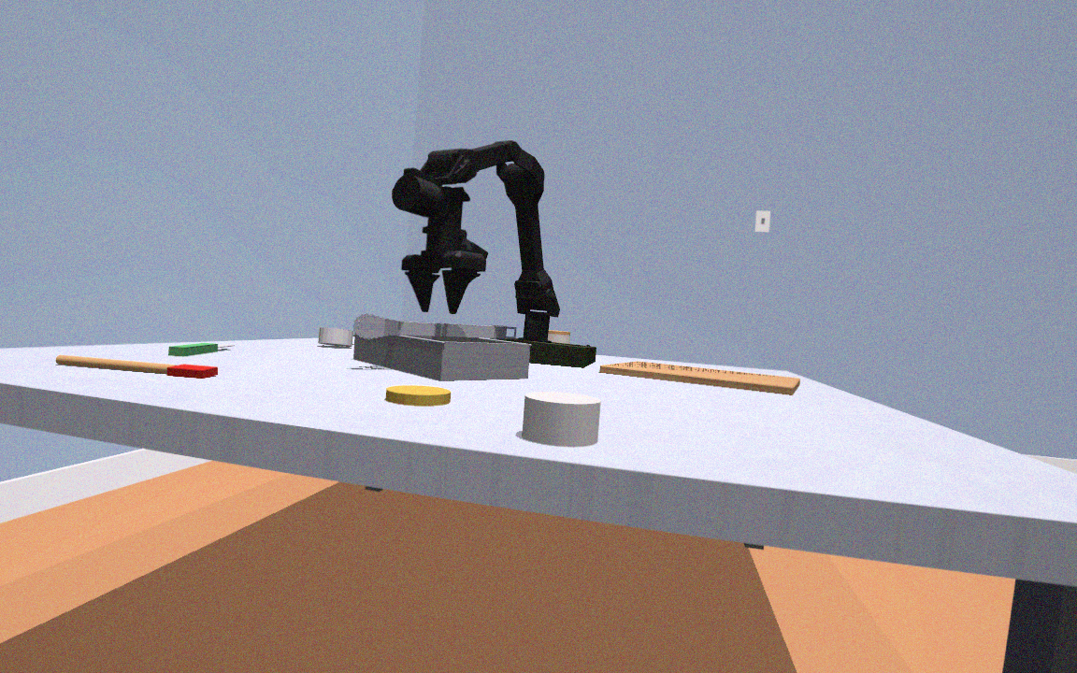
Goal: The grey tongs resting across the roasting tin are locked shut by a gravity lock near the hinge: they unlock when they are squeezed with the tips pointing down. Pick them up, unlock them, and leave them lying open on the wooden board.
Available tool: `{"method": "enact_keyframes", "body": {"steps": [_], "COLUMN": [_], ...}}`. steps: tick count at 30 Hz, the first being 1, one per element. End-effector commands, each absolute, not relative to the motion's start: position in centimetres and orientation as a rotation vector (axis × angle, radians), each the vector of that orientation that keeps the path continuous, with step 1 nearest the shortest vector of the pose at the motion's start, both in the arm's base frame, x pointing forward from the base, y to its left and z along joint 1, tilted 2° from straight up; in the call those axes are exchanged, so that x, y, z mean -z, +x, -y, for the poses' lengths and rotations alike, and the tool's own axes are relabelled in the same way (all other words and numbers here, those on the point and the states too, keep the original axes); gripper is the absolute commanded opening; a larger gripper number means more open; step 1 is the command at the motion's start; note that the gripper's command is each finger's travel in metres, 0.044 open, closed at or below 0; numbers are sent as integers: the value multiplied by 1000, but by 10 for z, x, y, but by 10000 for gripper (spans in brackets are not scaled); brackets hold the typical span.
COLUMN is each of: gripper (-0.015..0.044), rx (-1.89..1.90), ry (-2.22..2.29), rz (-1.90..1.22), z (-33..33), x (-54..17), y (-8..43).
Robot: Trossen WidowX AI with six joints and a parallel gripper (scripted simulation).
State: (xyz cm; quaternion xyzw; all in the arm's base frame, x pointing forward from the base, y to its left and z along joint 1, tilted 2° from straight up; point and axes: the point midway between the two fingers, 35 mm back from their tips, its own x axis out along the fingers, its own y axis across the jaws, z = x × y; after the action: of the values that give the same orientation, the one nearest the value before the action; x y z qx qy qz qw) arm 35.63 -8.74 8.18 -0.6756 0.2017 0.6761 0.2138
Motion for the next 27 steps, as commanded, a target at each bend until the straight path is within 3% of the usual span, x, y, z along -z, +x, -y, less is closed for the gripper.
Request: {"method": "enact_keyframes", "body": {"steps": [1,27], "gripper": [440,440], "rx": [-1881,-1881], "ry": [-1872,-1872], "rz": [-563,-563], "z": [88,88], "x": [-80,-39], "y": [357,359]}}
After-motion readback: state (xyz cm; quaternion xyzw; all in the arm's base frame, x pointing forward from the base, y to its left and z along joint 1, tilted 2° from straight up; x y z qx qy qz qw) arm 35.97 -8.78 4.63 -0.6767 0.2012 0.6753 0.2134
